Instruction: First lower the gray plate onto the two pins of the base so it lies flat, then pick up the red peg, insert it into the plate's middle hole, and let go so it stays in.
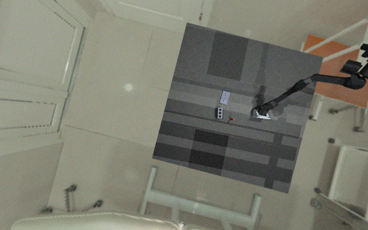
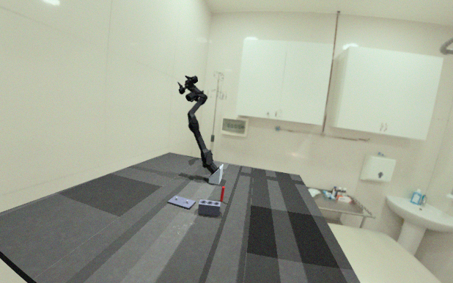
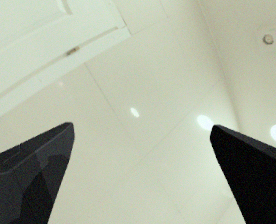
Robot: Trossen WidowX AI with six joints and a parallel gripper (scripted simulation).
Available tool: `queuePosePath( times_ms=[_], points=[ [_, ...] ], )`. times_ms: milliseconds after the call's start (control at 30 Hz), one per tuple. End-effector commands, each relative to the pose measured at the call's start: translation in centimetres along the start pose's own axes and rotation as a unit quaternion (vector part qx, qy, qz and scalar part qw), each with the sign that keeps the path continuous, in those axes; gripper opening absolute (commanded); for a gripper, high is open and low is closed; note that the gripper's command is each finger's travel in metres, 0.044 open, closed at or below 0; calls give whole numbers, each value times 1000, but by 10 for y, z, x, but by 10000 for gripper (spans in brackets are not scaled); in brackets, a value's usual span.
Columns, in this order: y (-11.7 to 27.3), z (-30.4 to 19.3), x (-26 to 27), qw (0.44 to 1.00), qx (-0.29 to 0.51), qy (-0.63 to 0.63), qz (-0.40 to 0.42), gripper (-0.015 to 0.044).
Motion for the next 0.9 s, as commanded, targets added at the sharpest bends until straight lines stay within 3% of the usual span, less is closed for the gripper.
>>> queuePosePath(
  times_ms=[0,333,867],
  points=[
    [0,0,0,1000,0,0,0,426],
    [21,28,-44,995,34,50,-81,440],
    [120,124,-170,903,32,101,-417,440]
  ],
)
Point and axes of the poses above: the point midway between the two fingers, 35 mm back from their tips, its own y axis back along the fingers, its own x axis across the jaws, z = x × y, the point moved 9 cm from there along y, back along the fingers, and after that the axes turned 11 degrees about y, right-handed, at the moved point
